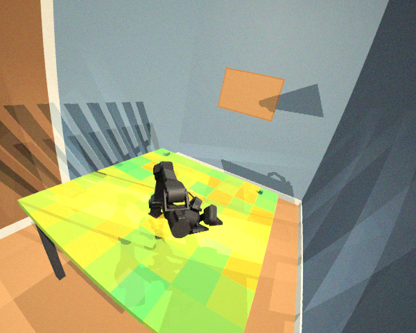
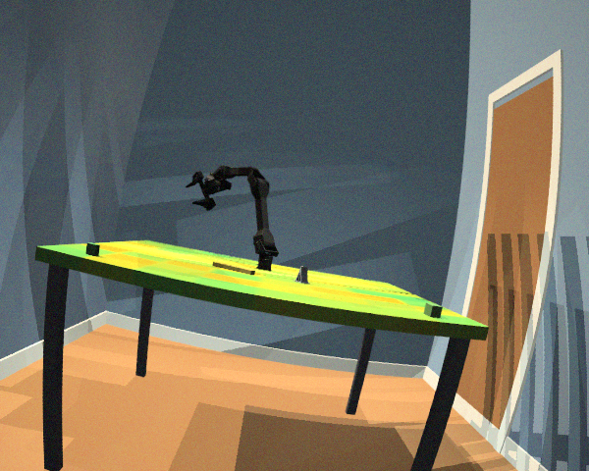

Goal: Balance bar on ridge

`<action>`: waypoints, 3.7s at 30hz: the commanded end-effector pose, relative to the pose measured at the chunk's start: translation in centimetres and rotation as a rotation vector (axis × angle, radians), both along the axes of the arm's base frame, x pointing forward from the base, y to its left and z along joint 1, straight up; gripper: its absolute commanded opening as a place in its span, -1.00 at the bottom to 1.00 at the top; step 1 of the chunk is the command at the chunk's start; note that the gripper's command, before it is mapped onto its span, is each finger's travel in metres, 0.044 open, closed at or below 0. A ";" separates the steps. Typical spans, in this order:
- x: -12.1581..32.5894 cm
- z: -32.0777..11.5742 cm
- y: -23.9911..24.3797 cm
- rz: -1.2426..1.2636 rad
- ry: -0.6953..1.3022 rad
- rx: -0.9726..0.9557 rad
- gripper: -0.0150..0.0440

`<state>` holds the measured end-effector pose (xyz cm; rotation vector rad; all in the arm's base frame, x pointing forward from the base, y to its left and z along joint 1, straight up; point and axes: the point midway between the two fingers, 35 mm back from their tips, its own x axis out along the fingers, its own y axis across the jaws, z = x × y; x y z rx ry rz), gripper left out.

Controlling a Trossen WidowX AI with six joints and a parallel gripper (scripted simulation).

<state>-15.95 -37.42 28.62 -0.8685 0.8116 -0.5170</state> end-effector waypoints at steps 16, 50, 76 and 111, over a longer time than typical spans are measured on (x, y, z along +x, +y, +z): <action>6.6 -2.6 -0.9 0.101 0.022 0.176 0.58; 22.6 -6.7 0.1 0.325 0.148 0.474 0.58; 33.3 -9.6 5.4 0.511 0.374 0.560 0.58; 43.2 -13.3 16.3 0.632 0.631 0.678 0.58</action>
